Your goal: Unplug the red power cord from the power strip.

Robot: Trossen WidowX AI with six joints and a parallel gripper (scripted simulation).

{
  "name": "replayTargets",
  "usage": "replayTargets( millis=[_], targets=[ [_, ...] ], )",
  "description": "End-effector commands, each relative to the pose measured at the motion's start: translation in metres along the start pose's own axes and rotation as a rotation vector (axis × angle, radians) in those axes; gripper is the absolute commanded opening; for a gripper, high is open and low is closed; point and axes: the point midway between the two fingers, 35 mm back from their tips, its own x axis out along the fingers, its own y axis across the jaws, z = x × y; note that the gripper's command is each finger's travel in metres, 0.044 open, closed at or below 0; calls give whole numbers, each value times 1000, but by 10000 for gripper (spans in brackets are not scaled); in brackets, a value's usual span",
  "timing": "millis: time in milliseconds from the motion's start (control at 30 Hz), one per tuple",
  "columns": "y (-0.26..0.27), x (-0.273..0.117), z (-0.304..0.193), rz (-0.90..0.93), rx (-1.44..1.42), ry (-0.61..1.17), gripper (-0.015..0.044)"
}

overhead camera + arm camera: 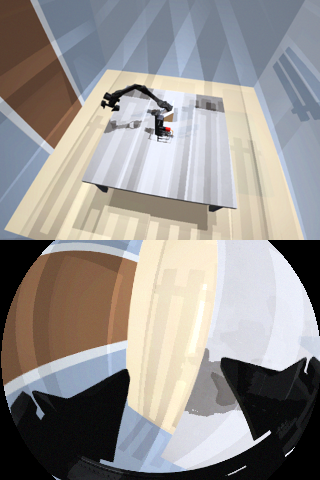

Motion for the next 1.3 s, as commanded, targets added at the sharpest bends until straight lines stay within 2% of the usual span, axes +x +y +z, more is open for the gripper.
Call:
replayTargets(
  millis=[0, 100, 267, 500, 733, 1267],
  targets=[
    [0, 0, -1, -1, -3, 2, 374],
    [-5, 2, -14, -13, -46, 28, 295],
    [-25, 4, -64, -50, -213, 127, 164],
    [-60, -8, -144, -79, -490, 299, 160],
    [-99, -36, -220, -67, -780, 475, 160],
    [-200, -148, -349, 111, -1463, 851, 160]
  ],
)
